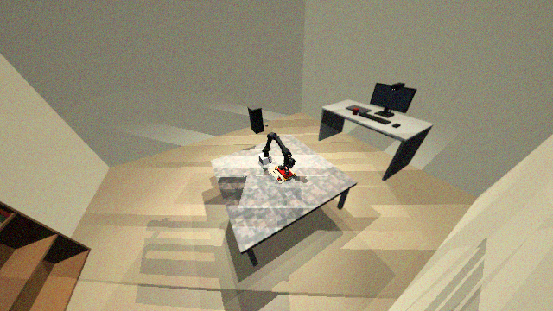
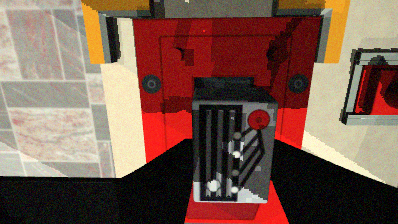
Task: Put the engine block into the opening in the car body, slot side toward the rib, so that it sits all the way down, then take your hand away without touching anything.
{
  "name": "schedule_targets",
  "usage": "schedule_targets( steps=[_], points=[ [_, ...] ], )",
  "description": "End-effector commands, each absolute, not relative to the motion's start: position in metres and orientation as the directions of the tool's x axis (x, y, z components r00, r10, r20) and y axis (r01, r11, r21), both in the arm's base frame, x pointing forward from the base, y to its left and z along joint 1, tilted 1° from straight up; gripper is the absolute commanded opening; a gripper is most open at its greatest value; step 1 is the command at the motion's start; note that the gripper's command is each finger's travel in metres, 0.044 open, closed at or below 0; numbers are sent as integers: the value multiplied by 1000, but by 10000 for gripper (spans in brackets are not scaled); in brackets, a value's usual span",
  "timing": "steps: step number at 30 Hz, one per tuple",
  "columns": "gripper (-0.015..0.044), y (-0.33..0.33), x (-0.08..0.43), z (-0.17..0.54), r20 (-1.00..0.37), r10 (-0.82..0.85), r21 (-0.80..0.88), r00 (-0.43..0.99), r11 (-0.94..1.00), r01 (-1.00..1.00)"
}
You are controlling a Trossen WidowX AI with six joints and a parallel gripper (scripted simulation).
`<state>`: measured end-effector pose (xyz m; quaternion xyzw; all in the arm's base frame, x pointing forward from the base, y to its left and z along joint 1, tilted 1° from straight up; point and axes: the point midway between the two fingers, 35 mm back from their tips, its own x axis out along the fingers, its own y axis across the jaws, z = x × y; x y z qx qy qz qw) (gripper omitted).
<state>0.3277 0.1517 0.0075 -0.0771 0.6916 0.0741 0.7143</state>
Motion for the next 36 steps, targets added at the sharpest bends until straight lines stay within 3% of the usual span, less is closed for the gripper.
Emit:
schedule_targets(
  steps=[1,36],
  points=[
    [159,152,327,7,-1000,3,-4,31,975,-222],
    [159,152,328,-3,-1000,3,-3,31,977,-212]
  ],
)
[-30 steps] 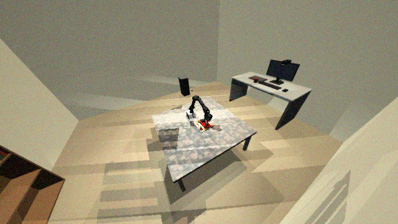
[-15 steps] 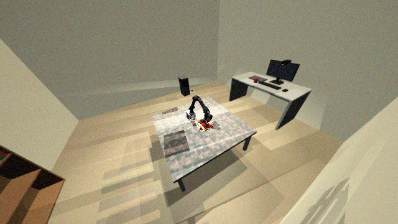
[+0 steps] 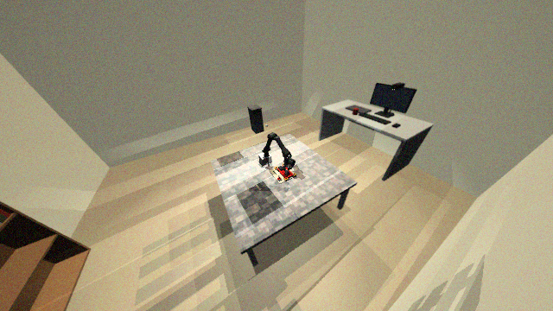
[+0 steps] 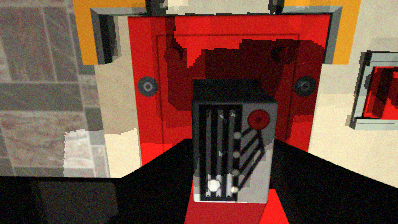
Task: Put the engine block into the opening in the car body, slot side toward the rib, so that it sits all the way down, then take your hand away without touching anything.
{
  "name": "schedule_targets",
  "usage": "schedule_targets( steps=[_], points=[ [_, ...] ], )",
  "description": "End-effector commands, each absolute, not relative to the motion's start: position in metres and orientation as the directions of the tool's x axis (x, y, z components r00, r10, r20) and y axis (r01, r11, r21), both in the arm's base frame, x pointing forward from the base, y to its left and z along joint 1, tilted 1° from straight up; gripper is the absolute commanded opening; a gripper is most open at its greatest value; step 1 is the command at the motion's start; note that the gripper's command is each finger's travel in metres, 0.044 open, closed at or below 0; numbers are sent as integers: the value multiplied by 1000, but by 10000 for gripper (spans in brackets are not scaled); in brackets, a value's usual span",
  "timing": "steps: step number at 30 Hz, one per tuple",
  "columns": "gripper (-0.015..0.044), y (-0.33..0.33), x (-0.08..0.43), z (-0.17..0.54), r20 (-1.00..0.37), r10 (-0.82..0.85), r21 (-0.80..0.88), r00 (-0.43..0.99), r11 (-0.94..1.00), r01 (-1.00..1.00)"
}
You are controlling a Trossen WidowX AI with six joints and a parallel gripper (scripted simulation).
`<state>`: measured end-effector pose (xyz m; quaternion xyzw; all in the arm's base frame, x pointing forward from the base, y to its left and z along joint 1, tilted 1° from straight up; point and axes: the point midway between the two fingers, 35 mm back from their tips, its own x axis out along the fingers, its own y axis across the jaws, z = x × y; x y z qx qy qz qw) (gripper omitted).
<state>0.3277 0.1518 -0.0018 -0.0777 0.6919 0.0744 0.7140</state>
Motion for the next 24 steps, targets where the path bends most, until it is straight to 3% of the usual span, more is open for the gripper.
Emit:
schedule_targets(
  steps=[1,24],
  points=[
    [159,152,328,-3,-1000,3,-3,31,977,-213],
    [159,153,328,-10,-1000,3,-4,31,977,-215]
  ],
)
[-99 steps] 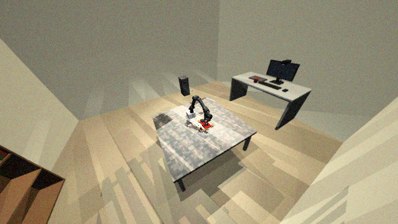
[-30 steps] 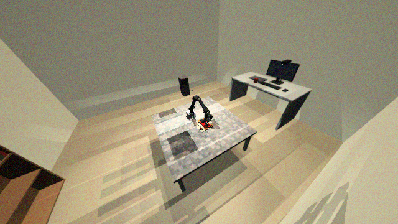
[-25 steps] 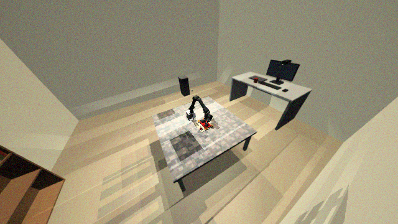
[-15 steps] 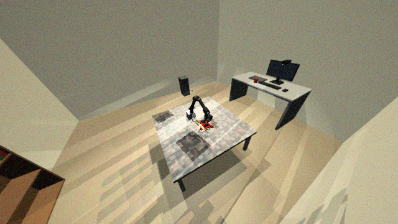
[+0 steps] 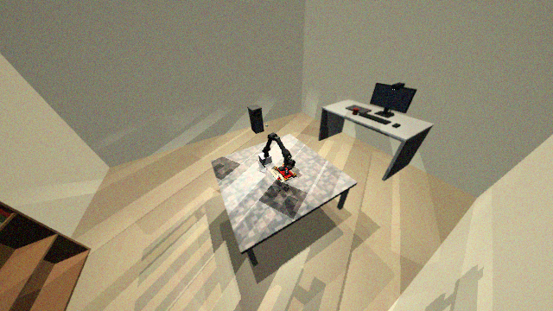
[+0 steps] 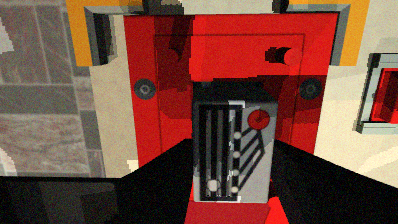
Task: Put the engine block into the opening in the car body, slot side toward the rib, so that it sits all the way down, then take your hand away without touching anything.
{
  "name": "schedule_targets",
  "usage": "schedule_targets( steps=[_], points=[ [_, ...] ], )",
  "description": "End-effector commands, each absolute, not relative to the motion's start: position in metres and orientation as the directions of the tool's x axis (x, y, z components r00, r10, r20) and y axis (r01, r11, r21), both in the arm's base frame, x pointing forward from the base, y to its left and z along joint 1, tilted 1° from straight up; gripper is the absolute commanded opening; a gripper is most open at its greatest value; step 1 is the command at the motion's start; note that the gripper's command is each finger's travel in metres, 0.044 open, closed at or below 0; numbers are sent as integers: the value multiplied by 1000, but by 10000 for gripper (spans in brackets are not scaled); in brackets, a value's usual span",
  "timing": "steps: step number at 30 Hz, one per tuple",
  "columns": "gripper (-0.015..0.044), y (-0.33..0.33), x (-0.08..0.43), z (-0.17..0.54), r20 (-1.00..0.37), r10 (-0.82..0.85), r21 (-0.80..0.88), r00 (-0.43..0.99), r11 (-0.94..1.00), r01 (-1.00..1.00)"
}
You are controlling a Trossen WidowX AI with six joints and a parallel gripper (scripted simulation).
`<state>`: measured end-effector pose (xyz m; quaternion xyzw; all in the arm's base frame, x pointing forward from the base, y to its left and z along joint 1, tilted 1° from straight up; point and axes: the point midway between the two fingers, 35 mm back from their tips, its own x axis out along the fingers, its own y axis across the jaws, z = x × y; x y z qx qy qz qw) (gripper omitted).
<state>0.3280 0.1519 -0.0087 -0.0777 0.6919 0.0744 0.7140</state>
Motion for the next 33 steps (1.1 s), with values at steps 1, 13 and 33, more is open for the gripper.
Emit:
schedule_targets(
  steps=[1,13,33],
  points=[
    [159,153,328,-10,-1000,3,-4,31,977,-215],
    [159,153,328,-13,-1000,3,-4,31,977,-215],
    [290,152,328,-17,-1000,-1,-8,31,977,-214]
  ],
)
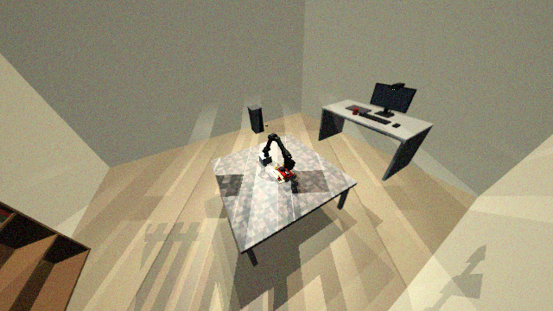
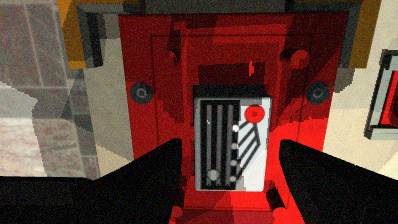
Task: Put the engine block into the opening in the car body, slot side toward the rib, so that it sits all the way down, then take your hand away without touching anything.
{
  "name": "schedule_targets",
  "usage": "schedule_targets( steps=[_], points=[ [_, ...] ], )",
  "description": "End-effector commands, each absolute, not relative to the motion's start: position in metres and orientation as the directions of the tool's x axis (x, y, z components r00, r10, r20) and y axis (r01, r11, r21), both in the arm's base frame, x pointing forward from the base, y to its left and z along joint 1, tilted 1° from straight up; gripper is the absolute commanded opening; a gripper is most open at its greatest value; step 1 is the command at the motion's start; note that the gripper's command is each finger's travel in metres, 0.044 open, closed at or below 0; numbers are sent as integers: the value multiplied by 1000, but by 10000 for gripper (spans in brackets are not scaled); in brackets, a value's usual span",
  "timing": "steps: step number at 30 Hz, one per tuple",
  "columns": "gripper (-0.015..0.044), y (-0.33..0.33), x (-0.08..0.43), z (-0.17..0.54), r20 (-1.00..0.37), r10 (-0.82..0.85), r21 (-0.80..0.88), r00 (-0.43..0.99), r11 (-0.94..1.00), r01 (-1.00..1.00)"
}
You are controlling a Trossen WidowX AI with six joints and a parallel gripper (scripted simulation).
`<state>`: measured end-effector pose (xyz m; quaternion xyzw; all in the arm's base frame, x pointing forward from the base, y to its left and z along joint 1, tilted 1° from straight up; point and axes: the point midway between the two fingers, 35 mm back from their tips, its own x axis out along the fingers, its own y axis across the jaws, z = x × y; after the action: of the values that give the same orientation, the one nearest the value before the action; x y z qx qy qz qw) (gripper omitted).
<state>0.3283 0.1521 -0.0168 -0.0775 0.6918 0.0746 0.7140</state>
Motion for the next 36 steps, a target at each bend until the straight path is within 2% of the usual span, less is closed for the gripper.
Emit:
schedule_targets(
  steps=[1,6,21,36],
  points=[
    [316,152,328,-17,-1000,-1,-8,31,977,-214],
    [440,152,328,-17,-1000,-1,-8,31,977,-214],
    [440,152,329,-2,-1000,3,-4,31,977,-214],
    [46,152,329,-2,-1000,3,-4,31,977,-214]
  ],
)
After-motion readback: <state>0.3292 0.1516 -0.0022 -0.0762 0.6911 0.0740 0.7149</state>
